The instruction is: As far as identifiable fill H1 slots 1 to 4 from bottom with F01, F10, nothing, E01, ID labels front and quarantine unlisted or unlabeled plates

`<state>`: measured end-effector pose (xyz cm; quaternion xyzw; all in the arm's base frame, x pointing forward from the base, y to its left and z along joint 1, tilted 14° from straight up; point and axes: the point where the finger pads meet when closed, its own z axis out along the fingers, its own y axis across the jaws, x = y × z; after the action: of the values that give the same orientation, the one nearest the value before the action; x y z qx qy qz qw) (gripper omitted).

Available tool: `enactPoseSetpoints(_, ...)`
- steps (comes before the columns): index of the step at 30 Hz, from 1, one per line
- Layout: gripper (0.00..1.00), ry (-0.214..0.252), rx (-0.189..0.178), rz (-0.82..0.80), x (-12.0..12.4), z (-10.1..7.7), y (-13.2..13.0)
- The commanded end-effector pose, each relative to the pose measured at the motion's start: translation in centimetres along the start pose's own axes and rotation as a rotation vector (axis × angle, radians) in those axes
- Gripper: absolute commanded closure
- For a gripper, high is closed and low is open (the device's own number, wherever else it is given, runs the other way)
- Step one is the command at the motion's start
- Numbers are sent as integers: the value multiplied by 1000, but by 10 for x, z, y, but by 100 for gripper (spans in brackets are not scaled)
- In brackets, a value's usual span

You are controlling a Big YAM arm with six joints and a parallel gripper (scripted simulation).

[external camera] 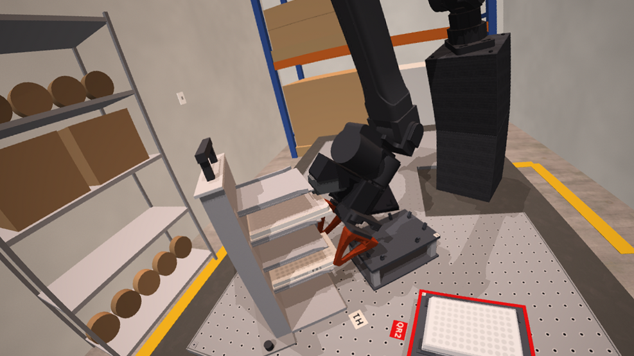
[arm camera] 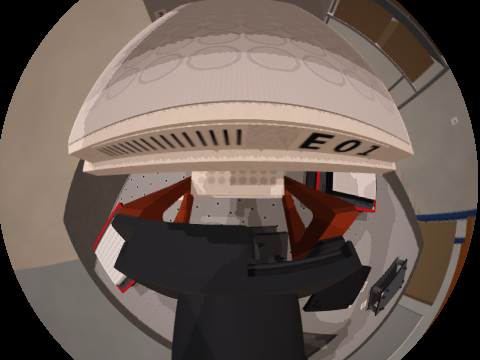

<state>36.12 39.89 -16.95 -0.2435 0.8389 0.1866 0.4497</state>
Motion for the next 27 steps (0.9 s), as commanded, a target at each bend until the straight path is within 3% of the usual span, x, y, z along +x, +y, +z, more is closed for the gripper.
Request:
enactPoseSetpoints(1,14,-13,-1,0,-6,-1,0)
enactPoseSetpoints(16,14,-13,-1,0,-6,-1,0)
enactPoseSetpoints(17,14,8,12,-10,1,-1,-8)
enactPoseSetpoints(27,14,1,-4,-7,14,-13,1)
